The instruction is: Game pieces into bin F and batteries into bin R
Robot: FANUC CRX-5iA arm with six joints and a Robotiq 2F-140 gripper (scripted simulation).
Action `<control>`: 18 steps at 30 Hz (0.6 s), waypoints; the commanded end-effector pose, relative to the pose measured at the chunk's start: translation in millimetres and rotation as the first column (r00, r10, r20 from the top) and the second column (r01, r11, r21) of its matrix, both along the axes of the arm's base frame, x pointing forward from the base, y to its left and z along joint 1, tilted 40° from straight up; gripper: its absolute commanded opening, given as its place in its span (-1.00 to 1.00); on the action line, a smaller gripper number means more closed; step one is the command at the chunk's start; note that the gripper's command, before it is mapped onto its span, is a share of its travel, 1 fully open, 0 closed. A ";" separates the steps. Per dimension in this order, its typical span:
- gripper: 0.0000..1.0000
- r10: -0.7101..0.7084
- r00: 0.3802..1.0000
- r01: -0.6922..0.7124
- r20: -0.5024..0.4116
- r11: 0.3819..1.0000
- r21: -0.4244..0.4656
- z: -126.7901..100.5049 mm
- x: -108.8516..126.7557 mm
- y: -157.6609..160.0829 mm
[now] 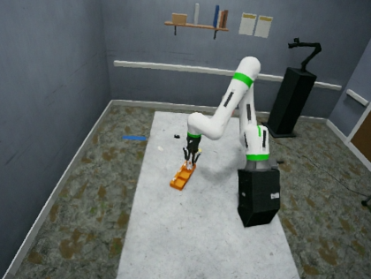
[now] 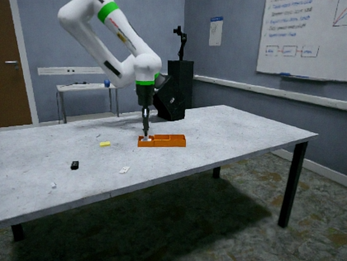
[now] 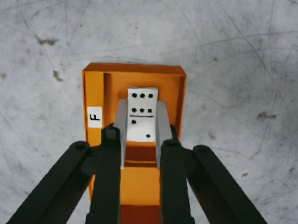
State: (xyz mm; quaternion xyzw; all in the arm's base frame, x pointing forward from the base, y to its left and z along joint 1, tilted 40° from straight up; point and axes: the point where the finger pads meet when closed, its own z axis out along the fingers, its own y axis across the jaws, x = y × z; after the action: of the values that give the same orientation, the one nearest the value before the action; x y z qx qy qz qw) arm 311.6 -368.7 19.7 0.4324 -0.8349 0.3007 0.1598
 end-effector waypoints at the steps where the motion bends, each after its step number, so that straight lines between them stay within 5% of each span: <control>1: -0.57 0.000 1.000 0.000 0.000 1.000 0.000 0.0 0.2 0.1; 18: -0.45 0.000 1.000 0.000 0.000 1.000 0.000 0.0 0.2 0.2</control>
State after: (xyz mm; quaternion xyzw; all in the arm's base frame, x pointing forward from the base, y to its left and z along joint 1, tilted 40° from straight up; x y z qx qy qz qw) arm 311.6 -368.7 19.6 0.4324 -0.8349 0.3007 0.1598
